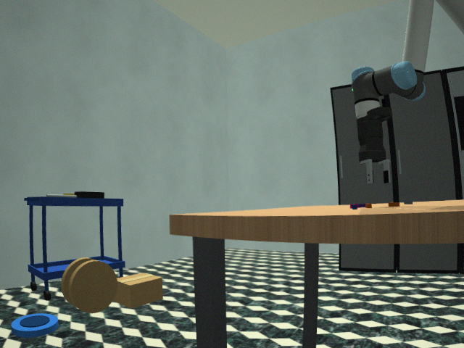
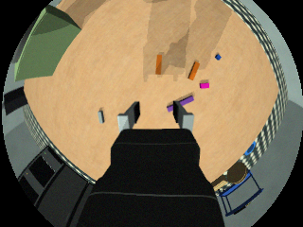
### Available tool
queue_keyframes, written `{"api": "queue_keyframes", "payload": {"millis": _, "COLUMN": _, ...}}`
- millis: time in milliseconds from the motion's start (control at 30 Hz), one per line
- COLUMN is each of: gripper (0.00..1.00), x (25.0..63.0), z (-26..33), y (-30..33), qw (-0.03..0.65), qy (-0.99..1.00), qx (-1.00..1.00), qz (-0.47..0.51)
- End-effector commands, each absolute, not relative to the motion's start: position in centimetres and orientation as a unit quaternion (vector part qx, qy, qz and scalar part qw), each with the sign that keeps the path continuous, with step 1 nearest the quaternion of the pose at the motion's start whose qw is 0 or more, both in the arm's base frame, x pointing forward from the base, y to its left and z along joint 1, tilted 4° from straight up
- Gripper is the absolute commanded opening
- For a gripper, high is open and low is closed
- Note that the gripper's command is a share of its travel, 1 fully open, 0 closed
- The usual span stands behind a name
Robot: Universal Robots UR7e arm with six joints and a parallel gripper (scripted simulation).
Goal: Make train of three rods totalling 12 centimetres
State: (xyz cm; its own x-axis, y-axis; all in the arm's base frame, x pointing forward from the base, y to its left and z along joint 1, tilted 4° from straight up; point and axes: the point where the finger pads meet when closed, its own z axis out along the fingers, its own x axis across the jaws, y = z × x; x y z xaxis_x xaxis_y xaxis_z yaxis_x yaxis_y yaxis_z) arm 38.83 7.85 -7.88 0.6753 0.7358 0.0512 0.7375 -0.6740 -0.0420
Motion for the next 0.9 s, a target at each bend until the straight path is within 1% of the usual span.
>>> {"api": "queue_keyframes", "payload": {"millis": 0, "gripper": 1.0, "x": 39.4, "z": -7.7, "y": 9.0, "qw": 0.03, "qy": -0.334, "qx": -0.942, "qz": -0.013}}
{"api": "queue_keyframes", "payload": {"millis": 400, "gripper": 1.0, "x": 40.7, "z": -7.4, "y": 11.9, "qw": 0.032, "qy": -0.144, "qx": -0.989, "qz": -0.007}}
{"api": "queue_keyframes", "payload": {"millis": 467, "gripper": 1.0, "x": 40.7, "z": -7.4, "y": 11.9, "qw": 0.032, "qy": -0.144, "qx": -0.989, "qz": -0.007}}
{"api": "queue_keyframes", "payload": {"millis": 867, "gripper": 1.0, "x": 42.1, "z": -7.1, "y": 14.6, "qw": 0.033, "qy": 0.057, "qx": -0.998, "qz": -0.001}}
